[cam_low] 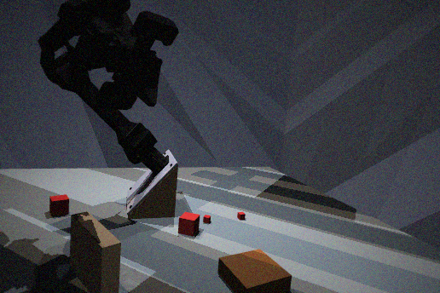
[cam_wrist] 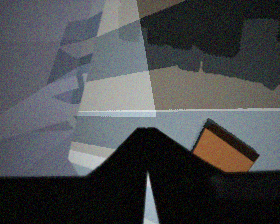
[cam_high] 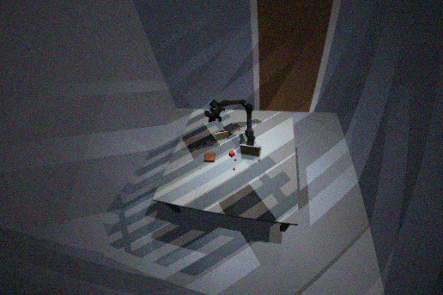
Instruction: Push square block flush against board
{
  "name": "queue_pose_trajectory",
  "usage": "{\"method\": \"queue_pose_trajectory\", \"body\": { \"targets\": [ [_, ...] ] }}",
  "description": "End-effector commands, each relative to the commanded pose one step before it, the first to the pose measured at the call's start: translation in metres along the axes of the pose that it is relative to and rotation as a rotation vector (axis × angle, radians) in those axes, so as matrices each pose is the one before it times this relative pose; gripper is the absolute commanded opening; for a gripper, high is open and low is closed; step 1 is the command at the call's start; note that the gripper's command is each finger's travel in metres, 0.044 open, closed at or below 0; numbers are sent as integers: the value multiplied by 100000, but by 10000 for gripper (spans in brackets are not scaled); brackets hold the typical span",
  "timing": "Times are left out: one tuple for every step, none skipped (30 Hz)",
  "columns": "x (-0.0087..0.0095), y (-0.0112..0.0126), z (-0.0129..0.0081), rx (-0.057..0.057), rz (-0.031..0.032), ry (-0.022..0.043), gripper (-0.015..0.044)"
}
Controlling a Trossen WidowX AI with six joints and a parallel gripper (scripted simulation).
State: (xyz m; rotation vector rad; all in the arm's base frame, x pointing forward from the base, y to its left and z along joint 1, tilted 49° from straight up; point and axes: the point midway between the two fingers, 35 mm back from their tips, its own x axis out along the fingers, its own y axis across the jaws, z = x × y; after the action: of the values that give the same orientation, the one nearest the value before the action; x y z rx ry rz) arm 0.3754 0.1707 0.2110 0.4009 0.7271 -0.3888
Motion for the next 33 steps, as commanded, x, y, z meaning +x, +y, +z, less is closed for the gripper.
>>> {"method": "queue_pose_trajectory", "body": {
  "targets": [
    [2142,-3086,1570,2163,-15062,-1183,0],
    [517,-659,341,371,-3335,-169,0],
    [520,-651,339,356,-3324,-151,0],
    [523,-643,336,340,-3313,-132,0],
    [526,-636,334,323,-3301,-114,0],
    [528,-627,331,305,-3285,-95,0],
    [533,-622,329,288,-3288,-76,0],
    [536,-614,326,268,-3275,-57,0],
    [538,-606,323,248,-3261,-38,0],
    [541,-598,320,226,-3247,-18,0],
    [543,-590,317,204,-3232,1,0],
    [545,-582,314,181,-3217,21,0],
    [548,-574,310,157,-3202,40,0],
    [550,-566,307,133,-3185,60,0],
    [552,-558,303,107,-3169,79,0],
    [552,-548,299,81,-3140,98,0],
    [563,-548,300,55,-3171,119,0],
    [565,-539,296,27,-3152,139,0],
    [567,-531,293,-2,-3132,159,0],
    [563,-516,286,-31,-3077,176,0],
    [437,-392,218,-45,-2364,149,0],
    [264,-231,130,-35,-1412,95,0],
    [88,-76,43,-13,-470,32,0],
    [0,0,0,0,0,0,0],
    [0,0,0,0,0,0,0],
    [0,0,0,0,0,0,0],
    [0,0,0,0,0,0,0],
    [202,15,5,1,14,14,0],
    [607,37,14,4,36,30,0],
    [1011,31,21,5,41,11,0],
    [1313,-15,18,13,2,-67,0],
    [1015,-52,0,28,-64,-126,0],
    [608,-49,-5,17,-57,-98,0]
  ]
}}
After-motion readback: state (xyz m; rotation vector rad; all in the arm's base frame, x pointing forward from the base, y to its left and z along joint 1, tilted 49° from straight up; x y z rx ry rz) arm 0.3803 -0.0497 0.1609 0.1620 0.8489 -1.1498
